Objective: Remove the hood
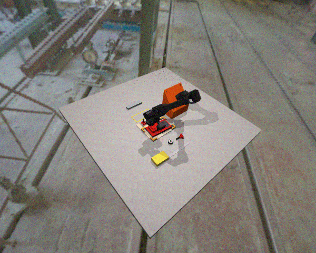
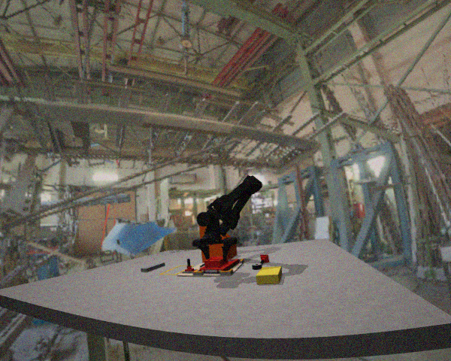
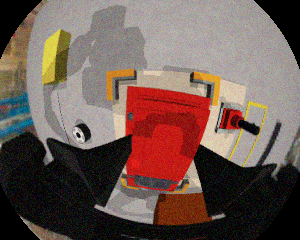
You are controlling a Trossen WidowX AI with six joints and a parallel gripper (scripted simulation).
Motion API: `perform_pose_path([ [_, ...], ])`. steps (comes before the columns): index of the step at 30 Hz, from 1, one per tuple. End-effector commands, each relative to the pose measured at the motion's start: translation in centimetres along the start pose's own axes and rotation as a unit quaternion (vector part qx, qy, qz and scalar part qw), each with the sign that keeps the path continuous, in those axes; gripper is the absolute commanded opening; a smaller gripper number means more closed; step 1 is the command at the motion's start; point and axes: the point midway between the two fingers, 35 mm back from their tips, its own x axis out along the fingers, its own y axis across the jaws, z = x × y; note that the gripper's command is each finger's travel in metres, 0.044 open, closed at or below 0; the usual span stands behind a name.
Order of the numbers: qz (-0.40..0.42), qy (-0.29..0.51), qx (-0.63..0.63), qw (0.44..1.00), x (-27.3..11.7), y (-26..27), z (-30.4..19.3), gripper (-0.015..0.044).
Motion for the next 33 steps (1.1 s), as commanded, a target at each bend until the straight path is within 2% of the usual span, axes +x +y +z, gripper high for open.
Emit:
perform_pose_path([
  [1, 0.0, -0.002, -0.003, 1.0, -0.4, 0.1, 0.2, 0.0],
  [33, -0.001, -0.002, -0.003, 1.0, -3.0, 0.0, 0.2, 0.0],
])
